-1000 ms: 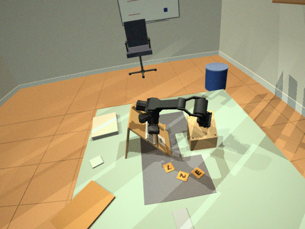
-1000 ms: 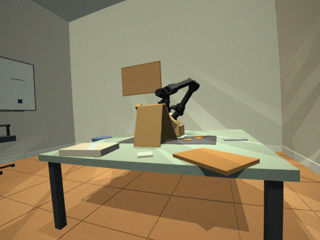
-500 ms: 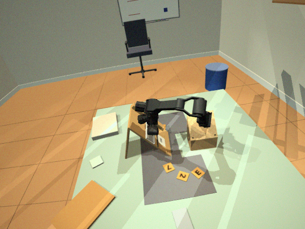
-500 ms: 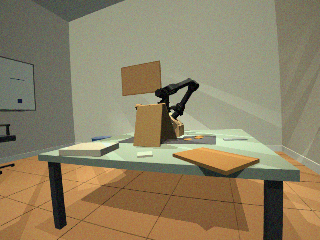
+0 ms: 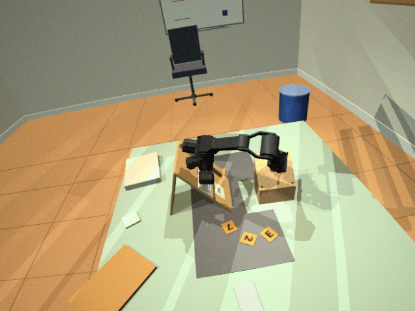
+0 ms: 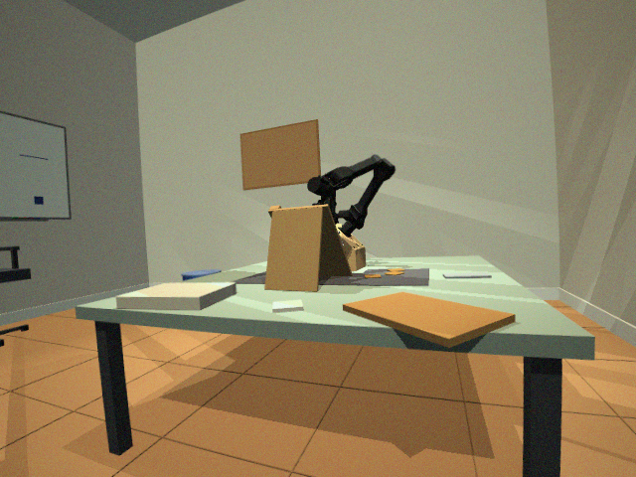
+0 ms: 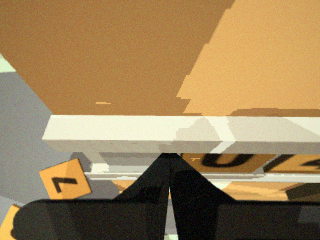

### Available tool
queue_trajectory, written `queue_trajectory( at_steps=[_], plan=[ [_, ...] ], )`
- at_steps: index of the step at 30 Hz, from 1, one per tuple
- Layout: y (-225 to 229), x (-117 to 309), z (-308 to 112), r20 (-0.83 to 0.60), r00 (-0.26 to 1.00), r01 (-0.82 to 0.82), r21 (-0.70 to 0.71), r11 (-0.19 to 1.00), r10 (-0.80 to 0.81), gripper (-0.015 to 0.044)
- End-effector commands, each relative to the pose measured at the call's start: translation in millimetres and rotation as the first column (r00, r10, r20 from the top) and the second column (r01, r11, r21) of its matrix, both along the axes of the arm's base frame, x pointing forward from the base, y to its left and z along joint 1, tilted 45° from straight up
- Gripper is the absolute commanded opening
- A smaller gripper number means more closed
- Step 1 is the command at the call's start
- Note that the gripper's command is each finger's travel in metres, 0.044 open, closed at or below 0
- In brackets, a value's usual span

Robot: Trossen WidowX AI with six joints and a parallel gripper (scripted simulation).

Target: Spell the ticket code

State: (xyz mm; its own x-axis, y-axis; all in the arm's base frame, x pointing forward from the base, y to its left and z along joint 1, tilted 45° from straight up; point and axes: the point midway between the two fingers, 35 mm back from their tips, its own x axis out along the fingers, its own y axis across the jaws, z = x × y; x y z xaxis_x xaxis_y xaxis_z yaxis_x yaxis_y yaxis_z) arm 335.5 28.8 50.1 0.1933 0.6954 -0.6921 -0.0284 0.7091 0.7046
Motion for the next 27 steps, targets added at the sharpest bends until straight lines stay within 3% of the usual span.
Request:
queue_trajectory(
  at_steps=[1,27],
  plan=[
    [1.1,2.7,-1.6,-0.004,1.000,0.004,0.005,1.000,-0.004,0.0000],
    [-4.5,0.0,-6.8,-0.004,1.000,0.004,0.004,1.000,-0.004,0.0000]
  ],
)
